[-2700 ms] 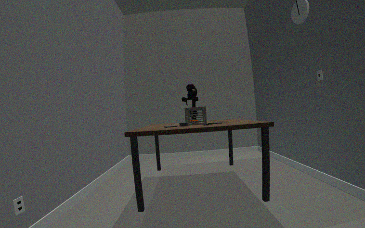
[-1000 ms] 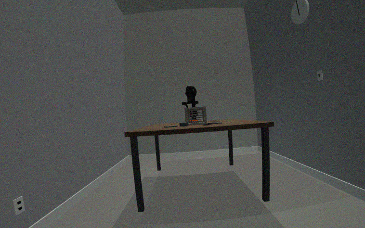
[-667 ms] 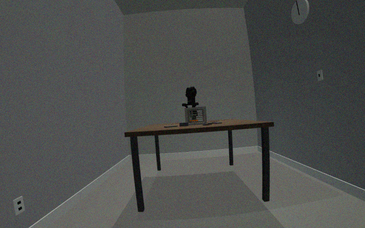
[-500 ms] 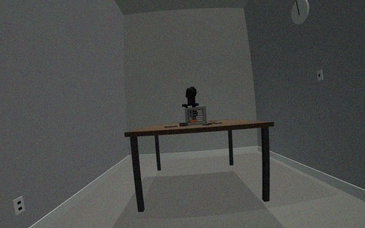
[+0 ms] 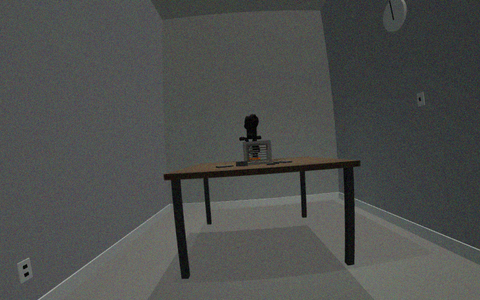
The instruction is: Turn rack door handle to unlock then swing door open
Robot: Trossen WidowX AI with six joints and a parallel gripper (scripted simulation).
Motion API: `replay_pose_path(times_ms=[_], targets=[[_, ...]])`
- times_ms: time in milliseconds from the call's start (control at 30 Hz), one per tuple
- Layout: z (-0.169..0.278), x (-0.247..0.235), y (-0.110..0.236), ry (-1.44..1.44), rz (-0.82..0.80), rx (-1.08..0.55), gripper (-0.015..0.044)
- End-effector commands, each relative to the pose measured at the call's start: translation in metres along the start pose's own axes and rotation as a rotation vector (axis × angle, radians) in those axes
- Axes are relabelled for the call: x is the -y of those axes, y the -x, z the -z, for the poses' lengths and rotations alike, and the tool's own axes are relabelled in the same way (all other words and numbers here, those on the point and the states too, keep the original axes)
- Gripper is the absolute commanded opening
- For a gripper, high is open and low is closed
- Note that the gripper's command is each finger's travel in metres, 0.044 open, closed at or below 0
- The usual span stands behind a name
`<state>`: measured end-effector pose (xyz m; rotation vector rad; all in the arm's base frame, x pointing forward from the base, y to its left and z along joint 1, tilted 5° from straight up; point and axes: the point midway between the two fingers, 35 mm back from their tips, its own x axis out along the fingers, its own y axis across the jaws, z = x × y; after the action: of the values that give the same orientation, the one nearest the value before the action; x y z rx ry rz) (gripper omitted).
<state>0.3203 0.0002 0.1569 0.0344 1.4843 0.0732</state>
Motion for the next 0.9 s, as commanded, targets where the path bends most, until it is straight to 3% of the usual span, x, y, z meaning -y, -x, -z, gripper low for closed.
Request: replay_pose_path(times_ms=[0,167,867], targets=[[0.0006,0.0000,-0.0009,-0.002,-0.001,-0.002,0.0020],[0.0006,0.0000,-0.0009,-0.075,-0.001,-0.002,0.0020],[0.0006,0.0000,-0.0009,-1.110,0.001,-0.003,0.0020]])
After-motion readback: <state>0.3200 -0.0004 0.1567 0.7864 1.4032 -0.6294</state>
